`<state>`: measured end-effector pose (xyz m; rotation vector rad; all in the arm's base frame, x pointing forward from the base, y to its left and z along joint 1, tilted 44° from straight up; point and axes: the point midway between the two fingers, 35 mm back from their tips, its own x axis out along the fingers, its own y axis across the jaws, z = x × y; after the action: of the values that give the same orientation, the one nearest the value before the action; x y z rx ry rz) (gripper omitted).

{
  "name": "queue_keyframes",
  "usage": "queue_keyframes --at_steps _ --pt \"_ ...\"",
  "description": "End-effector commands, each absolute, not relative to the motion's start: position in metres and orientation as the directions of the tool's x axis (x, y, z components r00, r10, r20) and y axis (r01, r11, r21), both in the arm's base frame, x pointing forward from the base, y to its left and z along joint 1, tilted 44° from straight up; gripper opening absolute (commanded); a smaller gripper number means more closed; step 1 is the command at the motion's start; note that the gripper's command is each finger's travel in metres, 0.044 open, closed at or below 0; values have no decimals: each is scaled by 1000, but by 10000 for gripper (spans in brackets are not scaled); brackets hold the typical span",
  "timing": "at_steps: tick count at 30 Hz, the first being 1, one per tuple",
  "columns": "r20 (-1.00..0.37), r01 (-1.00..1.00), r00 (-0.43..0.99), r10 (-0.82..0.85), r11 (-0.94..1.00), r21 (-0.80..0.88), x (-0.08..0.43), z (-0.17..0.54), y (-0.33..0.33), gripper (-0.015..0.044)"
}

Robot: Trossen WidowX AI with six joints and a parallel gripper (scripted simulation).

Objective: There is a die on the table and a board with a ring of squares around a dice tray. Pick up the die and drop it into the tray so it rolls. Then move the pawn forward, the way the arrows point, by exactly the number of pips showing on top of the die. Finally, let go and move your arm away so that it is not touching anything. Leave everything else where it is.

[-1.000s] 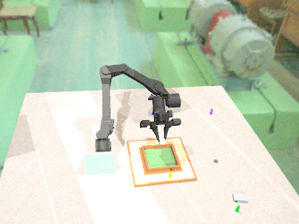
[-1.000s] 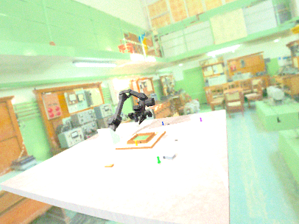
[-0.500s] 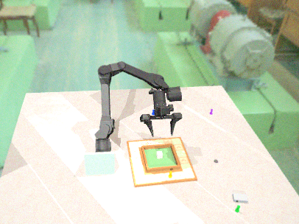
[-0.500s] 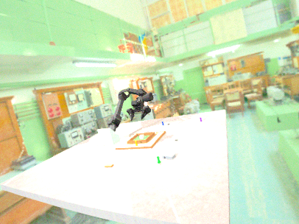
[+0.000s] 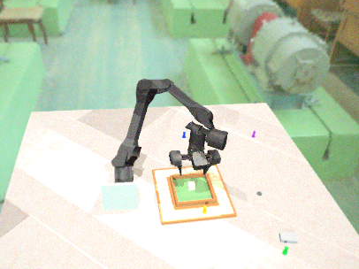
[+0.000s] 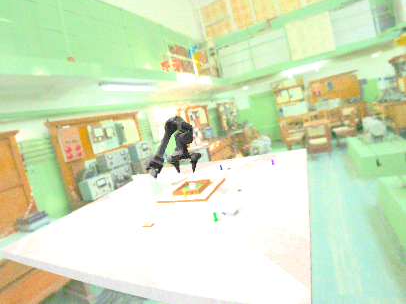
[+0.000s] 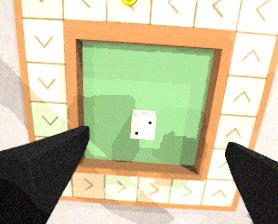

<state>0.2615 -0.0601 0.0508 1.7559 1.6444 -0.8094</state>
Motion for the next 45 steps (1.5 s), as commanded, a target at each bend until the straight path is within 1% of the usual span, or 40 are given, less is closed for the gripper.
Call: queue_keyframes --at_steps 1,3,5,9,14,16,17,33,45 --pt "-776 999 46 629 -43 25 262 51 -60 414" --pt "-771 994 49 635 41 97 267 43 -66 361" --pt "-764 964 54 643 166 208 273 31 -76 309" --pt "-750 821 66 658 392 416 282 4 -94 204" --pt "-731 510 82 678 601 615 288 -33 -117 200" --pt "-725 412 87 683 638 650 289 -44 -122 200" --pt "-725 399 88 683 643 654 289 -45 -123 200" --pt "-725 399 88 683 643 654 291 -45 -123 200" --pt "-724 399 88 684 642 655 293 -58 -111 200"
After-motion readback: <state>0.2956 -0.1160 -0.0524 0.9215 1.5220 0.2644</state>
